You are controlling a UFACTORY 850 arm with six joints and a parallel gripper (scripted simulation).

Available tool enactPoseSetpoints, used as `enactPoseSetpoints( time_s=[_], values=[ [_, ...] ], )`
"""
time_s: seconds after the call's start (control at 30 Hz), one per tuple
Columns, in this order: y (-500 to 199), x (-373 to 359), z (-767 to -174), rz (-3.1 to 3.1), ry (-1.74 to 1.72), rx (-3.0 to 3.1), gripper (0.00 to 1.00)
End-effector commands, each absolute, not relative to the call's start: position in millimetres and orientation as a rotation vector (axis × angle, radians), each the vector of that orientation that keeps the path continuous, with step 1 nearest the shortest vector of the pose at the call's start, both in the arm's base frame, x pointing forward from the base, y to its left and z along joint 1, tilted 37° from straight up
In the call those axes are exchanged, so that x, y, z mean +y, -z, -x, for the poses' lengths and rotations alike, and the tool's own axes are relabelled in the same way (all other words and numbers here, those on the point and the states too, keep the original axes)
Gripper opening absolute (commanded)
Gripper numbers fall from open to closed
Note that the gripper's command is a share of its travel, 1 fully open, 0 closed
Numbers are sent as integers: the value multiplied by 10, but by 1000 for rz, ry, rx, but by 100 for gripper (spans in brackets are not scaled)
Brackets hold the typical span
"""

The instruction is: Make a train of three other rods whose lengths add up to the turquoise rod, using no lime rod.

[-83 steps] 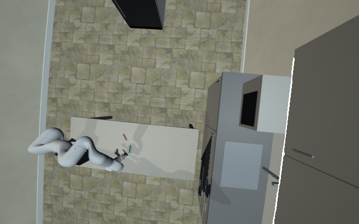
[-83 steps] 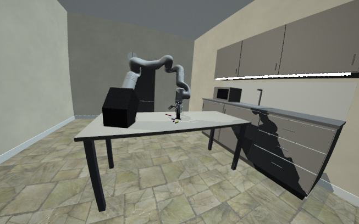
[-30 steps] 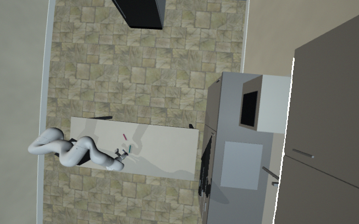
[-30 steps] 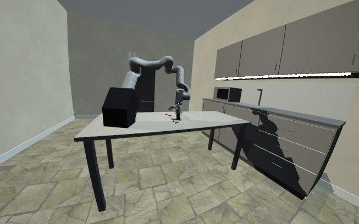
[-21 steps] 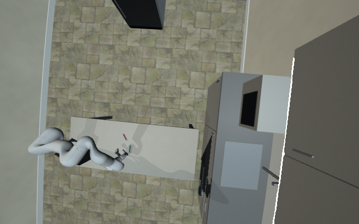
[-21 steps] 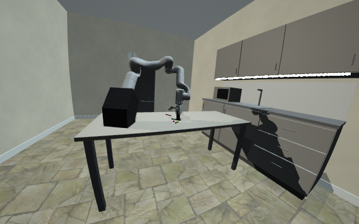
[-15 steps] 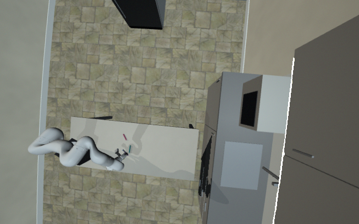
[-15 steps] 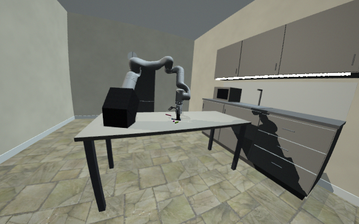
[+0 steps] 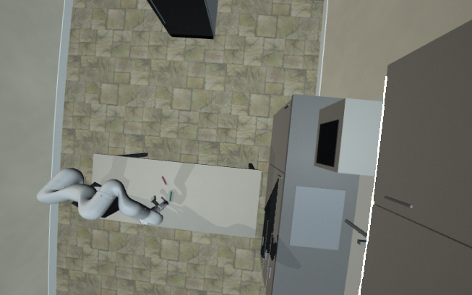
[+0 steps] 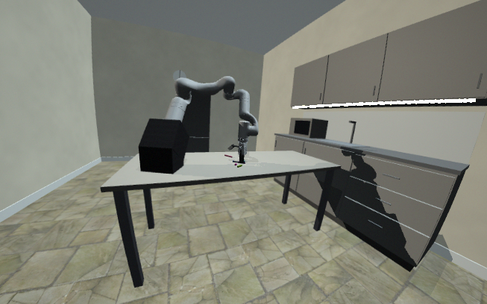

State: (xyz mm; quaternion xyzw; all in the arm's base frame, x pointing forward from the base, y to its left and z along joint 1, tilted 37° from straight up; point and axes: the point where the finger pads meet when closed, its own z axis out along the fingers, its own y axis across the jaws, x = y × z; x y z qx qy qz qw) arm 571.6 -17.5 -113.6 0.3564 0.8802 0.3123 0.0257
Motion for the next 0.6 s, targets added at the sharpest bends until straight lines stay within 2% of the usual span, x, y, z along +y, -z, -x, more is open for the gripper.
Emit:
enactPoseSetpoints(
  time_s=[0.0, 0.2, 0.23, 0.37, 0.4, 0.57],
  values=[
    [1131, -181, -5722, -1102, -965, 2719, 4],
    [1131, -181, -5722, -1102, -965, 2719, 4],
    [1131, -181, -5722, -1102, -965, 2719, 8],
    [1131, -181, -5722, -1102, -965, 2719, 8],
    [1131, -181, -5722, -1102, -965, 2719, 12],
    [1131, -181, -5722, -1102, -965, 2719, 16]
  ],
)
